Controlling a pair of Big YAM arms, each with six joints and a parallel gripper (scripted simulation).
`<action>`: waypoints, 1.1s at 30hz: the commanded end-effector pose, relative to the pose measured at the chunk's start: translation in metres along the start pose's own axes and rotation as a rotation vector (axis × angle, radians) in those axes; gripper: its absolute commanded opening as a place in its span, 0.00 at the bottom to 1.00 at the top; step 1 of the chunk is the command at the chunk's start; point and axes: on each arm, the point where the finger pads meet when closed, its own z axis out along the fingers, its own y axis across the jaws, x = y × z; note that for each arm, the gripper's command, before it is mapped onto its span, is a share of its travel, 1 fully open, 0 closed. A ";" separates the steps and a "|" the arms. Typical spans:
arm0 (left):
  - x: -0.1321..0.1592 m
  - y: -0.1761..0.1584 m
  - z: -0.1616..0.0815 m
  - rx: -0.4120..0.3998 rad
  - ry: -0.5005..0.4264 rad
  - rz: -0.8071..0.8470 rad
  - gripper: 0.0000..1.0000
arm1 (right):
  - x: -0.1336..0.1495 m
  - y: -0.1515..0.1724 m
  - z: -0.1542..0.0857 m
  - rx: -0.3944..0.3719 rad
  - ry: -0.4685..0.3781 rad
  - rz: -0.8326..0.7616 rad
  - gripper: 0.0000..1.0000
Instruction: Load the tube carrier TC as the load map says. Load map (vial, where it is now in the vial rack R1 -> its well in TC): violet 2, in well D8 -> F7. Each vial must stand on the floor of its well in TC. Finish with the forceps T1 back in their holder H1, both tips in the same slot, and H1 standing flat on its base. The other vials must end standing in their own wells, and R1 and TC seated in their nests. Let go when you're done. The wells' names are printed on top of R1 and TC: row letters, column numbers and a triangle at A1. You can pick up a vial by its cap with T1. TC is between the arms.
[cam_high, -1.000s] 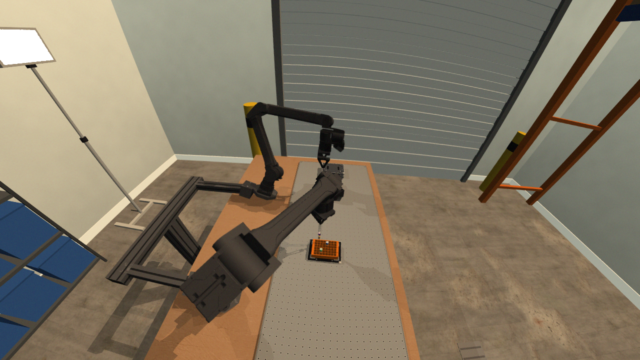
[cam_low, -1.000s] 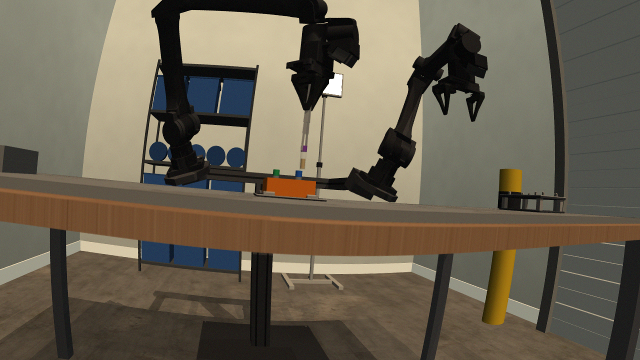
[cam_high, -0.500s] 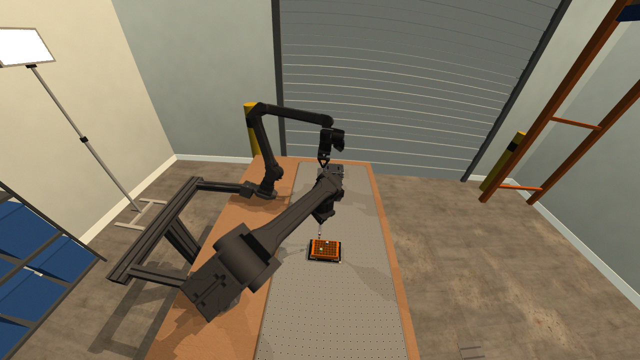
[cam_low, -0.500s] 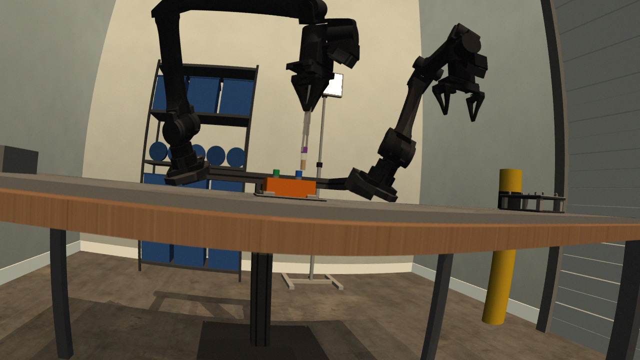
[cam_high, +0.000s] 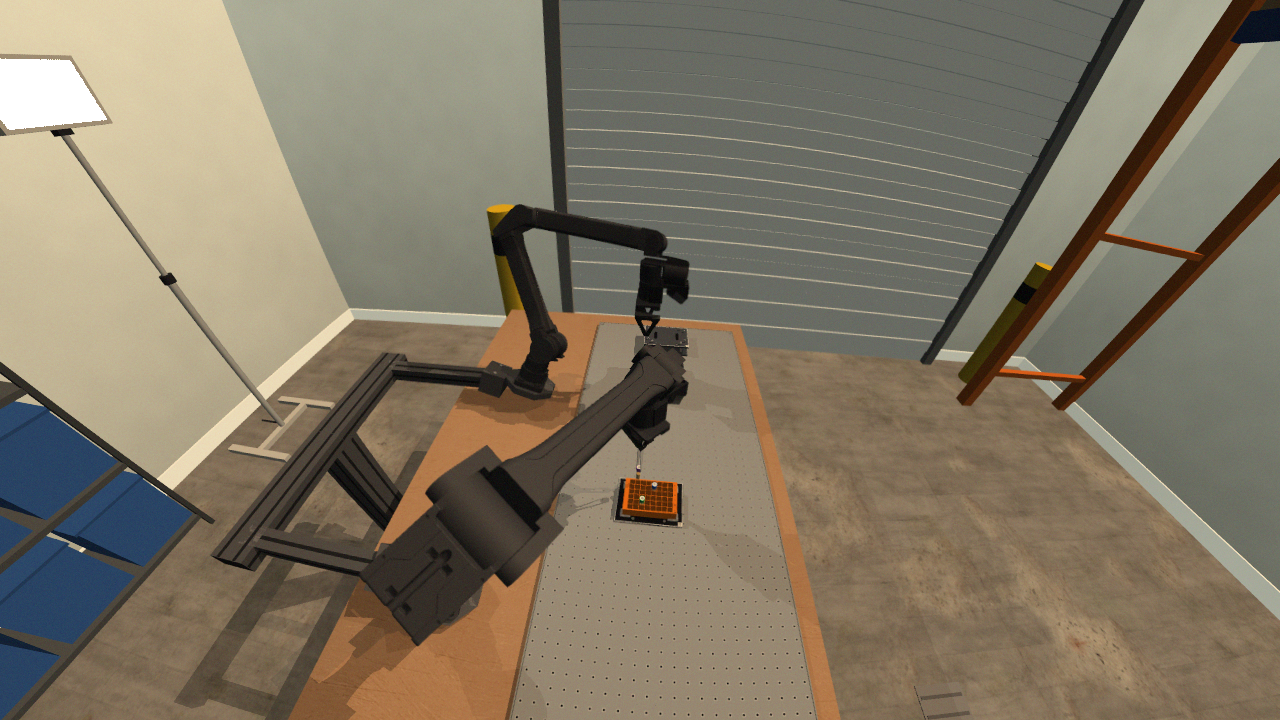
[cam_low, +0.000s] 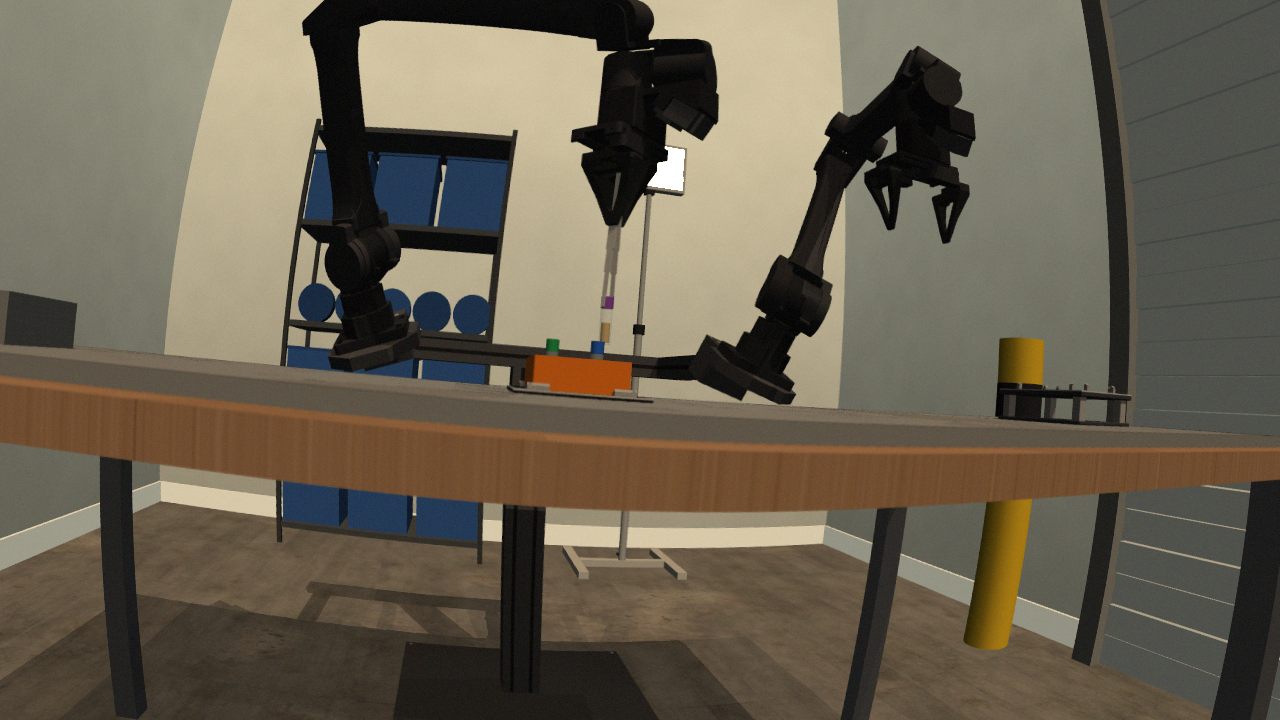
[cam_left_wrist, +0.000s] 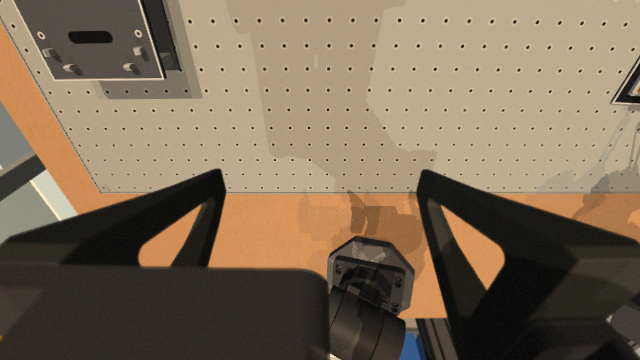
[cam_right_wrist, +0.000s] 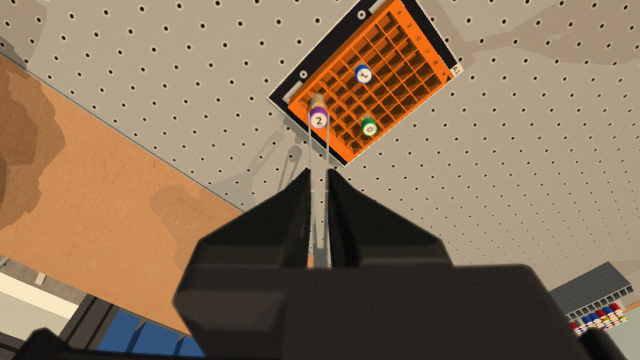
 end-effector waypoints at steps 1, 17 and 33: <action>-0.009 0.002 -0.010 0.005 -0.029 -0.017 1.00 | -0.003 -0.004 0.007 0.002 0.001 0.003 0.09; -0.009 0.002 -0.010 0.005 -0.029 -0.017 1.00 | -0.005 -0.005 0.008 0.002 -0.006 0.007 0.09; -0.009 0.002 -0.010 0.005 -0.029 -0.017 1.00 | -0.002 -0.004 0.013 -0.003 -0.001 0.005 0.09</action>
